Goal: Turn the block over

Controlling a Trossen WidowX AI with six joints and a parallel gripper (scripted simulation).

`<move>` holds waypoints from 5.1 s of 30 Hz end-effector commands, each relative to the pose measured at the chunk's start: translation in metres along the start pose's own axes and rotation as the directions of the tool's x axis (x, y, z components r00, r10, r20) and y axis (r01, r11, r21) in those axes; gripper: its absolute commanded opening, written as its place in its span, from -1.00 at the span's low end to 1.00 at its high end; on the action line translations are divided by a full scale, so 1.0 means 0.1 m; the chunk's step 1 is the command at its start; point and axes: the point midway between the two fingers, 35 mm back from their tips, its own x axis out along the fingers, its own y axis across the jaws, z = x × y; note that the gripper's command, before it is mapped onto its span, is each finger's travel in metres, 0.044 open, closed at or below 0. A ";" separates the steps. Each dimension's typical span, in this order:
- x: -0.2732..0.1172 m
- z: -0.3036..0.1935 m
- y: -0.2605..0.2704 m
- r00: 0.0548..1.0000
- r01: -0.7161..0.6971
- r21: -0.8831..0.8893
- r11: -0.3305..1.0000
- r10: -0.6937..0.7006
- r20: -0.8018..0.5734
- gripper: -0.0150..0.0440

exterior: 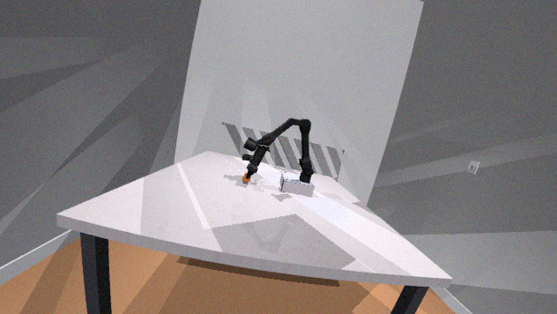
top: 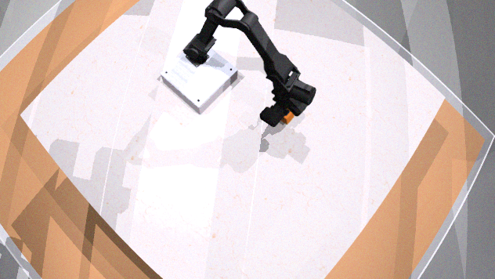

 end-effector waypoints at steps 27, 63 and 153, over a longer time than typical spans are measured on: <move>0.15 0.00 0.01 0.934 0.002 0.005 1.000 -0.004 0.356 -0.49; 0.20 -0.16 -0.01 0.708 0.000 0.012 1.000 -0.008 0.706 -0.49; -0.49 -0.15 -0.01 0.958 -0.001 0.014 1.000 -0.002 0.286 1.00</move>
